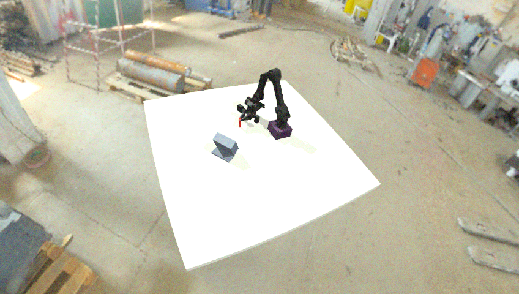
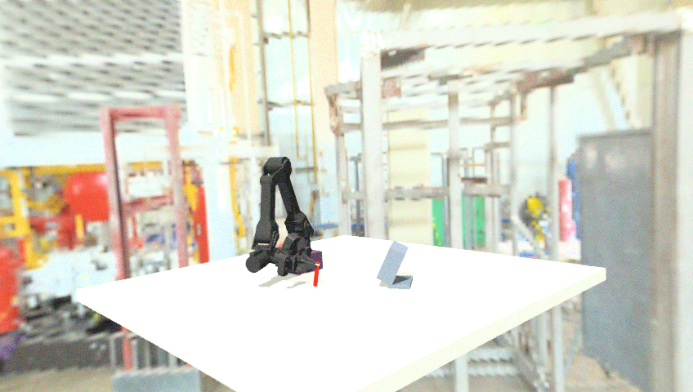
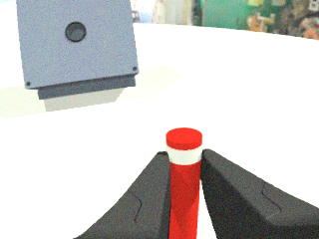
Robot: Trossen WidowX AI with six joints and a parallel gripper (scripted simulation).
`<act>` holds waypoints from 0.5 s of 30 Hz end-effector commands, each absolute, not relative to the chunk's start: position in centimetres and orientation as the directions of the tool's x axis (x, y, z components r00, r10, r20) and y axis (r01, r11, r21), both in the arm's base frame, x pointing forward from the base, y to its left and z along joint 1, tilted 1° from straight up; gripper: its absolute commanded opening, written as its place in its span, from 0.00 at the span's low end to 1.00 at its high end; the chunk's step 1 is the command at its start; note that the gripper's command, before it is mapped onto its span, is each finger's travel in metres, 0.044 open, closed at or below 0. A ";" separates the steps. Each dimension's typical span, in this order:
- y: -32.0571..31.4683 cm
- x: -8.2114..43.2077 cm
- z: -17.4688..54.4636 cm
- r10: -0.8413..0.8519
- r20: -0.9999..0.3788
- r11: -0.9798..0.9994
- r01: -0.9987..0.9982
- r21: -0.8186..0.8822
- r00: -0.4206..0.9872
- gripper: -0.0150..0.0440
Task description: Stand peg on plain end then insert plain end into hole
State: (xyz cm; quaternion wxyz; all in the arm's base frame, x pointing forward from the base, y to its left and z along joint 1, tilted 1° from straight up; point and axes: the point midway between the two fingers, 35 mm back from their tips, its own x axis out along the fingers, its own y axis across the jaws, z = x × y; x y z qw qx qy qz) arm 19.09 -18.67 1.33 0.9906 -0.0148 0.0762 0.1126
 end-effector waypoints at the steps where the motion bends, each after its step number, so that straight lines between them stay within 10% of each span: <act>1: -18.8 18.9 1.4 0.218 -0.130 0.975 -0.222 -0.015 0.967 0.34; 15: -18.8 19.0 1.0 0.218 -0.149 0.975 -0.222 -0.013 0.965 0.34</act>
